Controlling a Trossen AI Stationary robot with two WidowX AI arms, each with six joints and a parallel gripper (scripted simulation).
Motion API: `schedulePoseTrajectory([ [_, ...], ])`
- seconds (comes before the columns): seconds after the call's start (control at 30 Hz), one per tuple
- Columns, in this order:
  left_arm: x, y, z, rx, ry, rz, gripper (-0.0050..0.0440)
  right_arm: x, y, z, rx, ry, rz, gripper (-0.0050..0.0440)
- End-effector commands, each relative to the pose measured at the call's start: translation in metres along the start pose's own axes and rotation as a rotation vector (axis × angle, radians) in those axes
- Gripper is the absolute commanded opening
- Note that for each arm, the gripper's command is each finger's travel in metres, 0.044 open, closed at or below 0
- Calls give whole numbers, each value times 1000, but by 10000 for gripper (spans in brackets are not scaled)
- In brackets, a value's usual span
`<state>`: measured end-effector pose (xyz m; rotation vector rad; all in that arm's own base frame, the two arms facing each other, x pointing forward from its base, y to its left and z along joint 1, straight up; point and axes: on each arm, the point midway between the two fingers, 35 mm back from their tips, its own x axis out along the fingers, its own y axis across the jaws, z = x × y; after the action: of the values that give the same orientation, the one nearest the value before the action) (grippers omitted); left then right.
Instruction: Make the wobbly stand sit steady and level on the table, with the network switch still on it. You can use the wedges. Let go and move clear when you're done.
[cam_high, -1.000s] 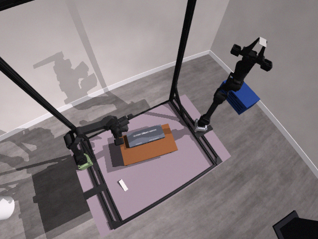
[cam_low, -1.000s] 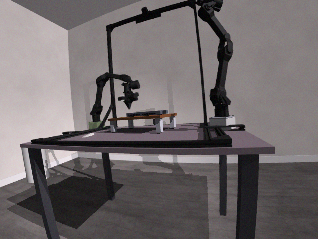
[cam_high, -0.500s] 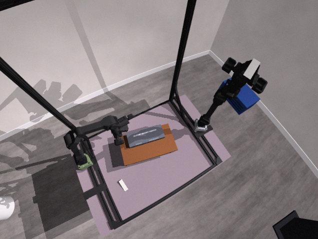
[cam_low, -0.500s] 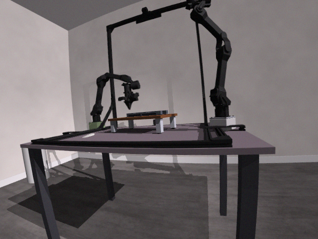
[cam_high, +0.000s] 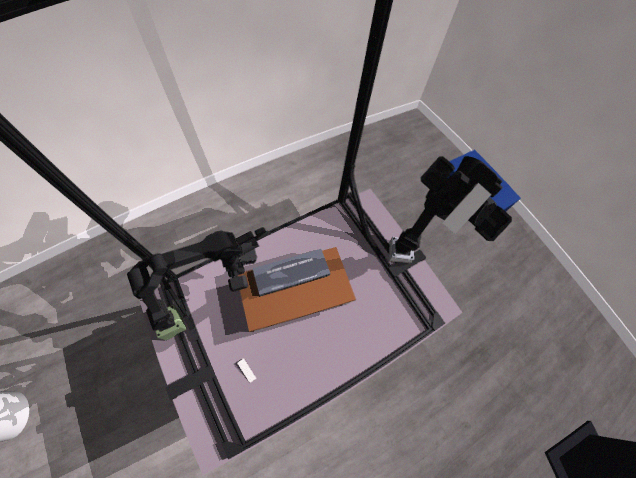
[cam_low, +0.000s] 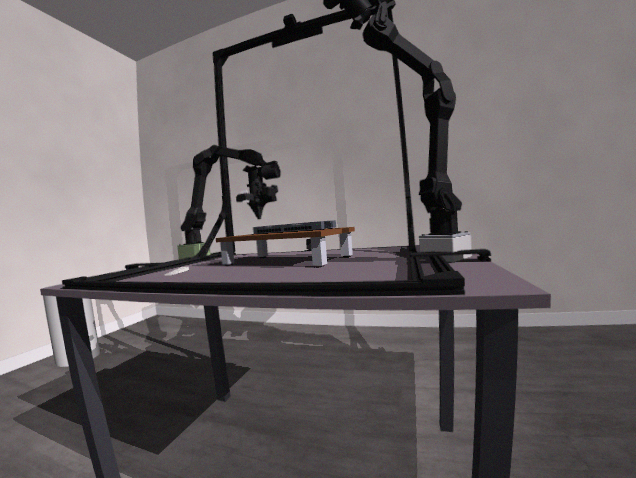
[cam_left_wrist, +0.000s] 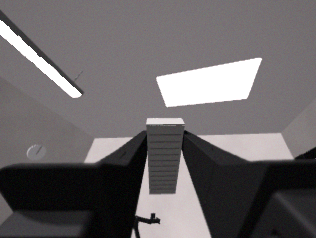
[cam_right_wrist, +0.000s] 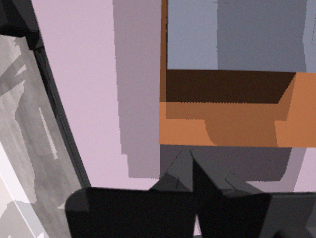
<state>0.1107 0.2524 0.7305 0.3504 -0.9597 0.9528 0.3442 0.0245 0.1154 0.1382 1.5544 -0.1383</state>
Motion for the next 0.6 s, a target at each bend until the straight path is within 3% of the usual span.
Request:
schedulePoseTrajectory([
  [0.0, 3, 17, -76, -61, 223, 55, 0, 0, 0, 0, 0, 0, 0, 0],
  [0.07, 4, 22, -98, -61, 223, 55, 0, 0, 0, 0, 0, 0, 0, 0],
  [0.2, 4, 22, -98, -61, 223, 55, 0, 0, 0, 0, 0, 0, 0, 0],
  [0.23, 2, 18, -84, -53, 206, 53, 0, 0, 0, 0, 0, 0, 0, 0],
  [0.43, -14, 39, -182, -124, 464, 133, 0, 0, 0, 0, 0, 0, 0, 0],
  [0.57, -31, 48, -226, -168, 633, 196, 0, 0, 0, 0, 0, 0, 0, 0],
])
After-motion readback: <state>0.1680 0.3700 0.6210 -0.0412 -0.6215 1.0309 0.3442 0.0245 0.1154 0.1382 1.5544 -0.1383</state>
